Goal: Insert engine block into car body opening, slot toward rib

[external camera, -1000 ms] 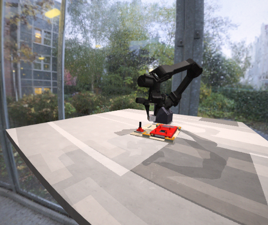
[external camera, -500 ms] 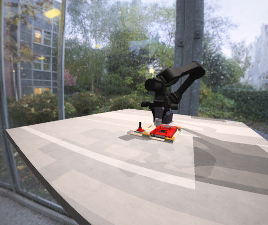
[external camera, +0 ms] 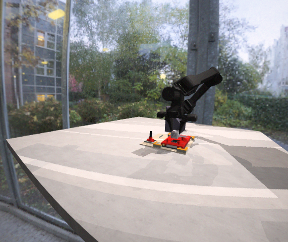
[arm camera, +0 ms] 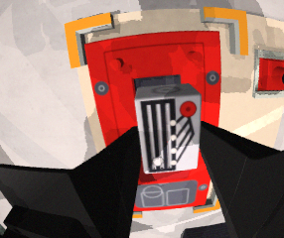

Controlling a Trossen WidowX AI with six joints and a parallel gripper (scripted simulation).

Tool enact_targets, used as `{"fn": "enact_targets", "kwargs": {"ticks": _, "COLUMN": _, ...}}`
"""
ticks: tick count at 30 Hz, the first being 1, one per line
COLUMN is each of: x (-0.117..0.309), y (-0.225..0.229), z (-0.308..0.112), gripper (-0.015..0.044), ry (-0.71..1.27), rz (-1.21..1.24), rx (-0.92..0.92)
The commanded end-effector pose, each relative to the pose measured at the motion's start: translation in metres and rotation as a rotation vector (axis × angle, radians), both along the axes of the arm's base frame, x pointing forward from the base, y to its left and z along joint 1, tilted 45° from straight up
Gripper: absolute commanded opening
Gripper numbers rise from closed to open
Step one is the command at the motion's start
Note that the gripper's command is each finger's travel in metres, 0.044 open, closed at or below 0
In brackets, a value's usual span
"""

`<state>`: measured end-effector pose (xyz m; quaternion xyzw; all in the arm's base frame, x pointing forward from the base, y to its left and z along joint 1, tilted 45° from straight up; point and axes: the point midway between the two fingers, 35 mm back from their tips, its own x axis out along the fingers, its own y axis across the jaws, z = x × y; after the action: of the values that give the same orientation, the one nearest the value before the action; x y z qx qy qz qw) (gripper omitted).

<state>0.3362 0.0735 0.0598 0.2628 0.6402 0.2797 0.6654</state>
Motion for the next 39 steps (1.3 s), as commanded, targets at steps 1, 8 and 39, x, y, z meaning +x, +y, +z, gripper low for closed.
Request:
{"fn": "enact_targets", "kwargs": {"ticks": 1, "x": 0.0015, "y": 0.0003, "z": 0.003, "gripper": 0.0159, "ry": -0.001, "rz": -0.012, "rx": 0.003}}
{"fn": "enact_targets", "kwargs": {"ticks": 8, "x": 0.0015, "y": 0.0003, "z": 0.0031, "gripper": 0.0159, "ry": -0.007, "rz": -0.005, "rx": 0.002}}
{"fn": "enact_targets", "kwargs": {"ticks": 39, "x": 0.0005, "y": 0.0007, "z": 0.0035, "gripper": 0.0159, "ry": -0.023, "rz": 0.01, "rx": 0.002}}
